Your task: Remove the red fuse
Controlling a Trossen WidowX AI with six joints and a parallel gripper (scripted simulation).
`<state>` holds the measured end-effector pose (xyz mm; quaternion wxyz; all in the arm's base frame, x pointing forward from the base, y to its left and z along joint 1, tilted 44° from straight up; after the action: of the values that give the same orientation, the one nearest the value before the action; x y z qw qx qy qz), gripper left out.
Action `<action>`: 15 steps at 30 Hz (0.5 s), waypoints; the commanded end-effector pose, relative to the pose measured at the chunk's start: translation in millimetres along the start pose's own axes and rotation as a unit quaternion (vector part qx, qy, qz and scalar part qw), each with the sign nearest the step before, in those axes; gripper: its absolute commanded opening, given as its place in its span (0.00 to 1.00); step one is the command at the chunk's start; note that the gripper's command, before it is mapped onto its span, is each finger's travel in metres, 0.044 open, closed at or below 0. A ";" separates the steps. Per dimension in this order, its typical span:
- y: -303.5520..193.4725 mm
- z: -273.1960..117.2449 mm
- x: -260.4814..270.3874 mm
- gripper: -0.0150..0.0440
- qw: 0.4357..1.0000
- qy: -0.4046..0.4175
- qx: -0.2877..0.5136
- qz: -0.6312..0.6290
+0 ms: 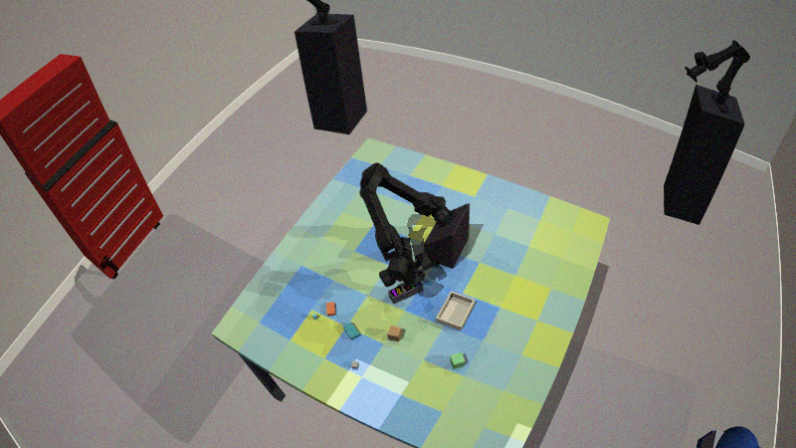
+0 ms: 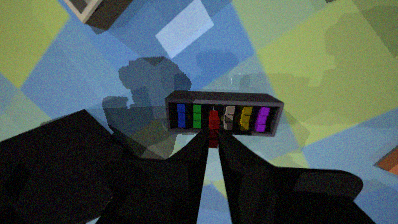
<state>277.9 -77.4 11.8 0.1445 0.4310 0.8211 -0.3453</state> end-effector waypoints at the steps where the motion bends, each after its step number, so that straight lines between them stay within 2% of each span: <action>1: 0.9 -3.3 -0.2 0.25 1.000 0.000 -0.003 0.003; 15: 1.0 -17.3 -0.2 0.25 1.000 0.000 -0.003 0.003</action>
<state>277.1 -69.6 19.4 0.1418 0.4302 0.8212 -0.3469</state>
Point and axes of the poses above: the point midway between the two fingers, 35 mm back from their tips, its own z axis out along the fingers, its own x axis across the jaws, y = z × x, the point moved 1 cm from there along -z, back along the fingers, and after that the axes turned 12 degrees about z, right-handed, at the moved point
